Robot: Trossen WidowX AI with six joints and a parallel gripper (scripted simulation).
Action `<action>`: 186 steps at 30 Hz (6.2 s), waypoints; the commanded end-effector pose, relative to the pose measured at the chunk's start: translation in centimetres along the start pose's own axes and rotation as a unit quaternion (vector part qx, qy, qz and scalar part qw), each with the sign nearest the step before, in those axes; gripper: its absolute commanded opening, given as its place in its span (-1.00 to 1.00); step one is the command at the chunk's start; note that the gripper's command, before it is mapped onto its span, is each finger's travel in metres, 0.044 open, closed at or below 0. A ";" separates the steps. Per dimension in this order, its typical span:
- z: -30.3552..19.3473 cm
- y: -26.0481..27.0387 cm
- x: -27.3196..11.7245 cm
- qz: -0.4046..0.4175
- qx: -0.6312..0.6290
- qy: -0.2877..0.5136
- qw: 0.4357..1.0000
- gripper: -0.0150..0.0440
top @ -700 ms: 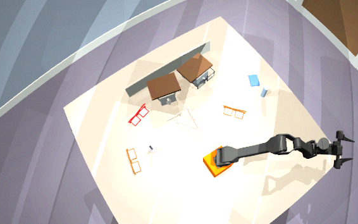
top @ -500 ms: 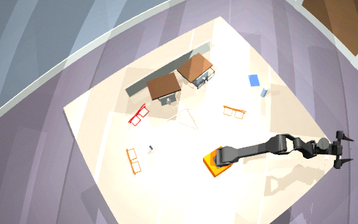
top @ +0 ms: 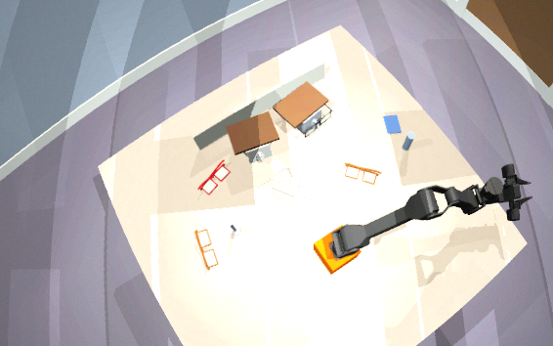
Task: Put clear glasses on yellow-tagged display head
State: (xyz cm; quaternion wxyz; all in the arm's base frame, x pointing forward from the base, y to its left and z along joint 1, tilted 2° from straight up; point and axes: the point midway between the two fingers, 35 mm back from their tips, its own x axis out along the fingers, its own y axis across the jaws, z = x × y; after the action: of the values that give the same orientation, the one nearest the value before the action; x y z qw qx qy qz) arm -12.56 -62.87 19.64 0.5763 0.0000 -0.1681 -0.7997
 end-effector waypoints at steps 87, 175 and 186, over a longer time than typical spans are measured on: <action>-9.0 18.2 -80.3 0.600 -0.572 0.484 0.281 -0.08; -3.1 19.8 -79.1 0.600 -0.572 0.484 0.281 -0.49; -1.6 18.5 -84.3 0.601 -0.570 0.486 0.280 -0.49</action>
State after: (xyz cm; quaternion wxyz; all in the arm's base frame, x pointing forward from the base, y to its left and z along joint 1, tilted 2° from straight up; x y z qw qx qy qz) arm 33.24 7.47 7.10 0.7279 -0.0416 0.6839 0.0259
